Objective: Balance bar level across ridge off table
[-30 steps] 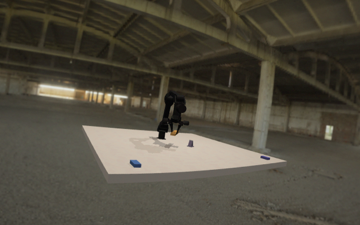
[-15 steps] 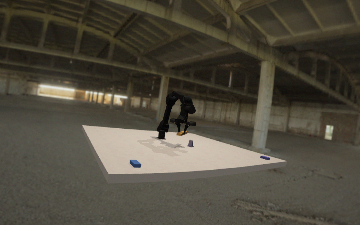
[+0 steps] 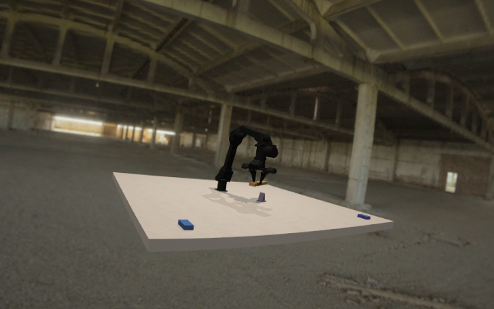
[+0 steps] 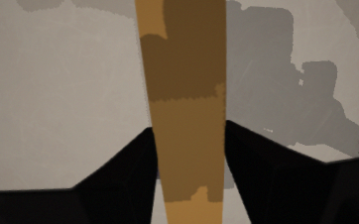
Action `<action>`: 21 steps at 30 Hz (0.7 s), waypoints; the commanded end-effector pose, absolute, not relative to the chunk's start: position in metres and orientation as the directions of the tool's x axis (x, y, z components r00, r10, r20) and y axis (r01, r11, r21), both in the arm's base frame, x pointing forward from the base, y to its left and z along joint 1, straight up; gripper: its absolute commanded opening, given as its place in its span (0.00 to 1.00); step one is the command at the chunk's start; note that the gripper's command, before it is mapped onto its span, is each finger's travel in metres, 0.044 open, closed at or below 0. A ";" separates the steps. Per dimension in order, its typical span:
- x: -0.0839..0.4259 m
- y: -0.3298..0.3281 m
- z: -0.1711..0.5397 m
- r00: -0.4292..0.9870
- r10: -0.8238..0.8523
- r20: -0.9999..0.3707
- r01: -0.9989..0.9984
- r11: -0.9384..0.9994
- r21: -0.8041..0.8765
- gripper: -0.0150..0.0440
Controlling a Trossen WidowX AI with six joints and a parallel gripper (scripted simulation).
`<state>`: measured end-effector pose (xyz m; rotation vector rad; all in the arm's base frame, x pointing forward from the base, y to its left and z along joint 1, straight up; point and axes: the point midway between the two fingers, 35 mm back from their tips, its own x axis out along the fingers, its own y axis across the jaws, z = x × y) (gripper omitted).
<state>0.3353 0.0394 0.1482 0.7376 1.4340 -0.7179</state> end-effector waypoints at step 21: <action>0.312 0.091 0.143 0.027 0.008 -1.000 0.879 0.475 0.027 0.25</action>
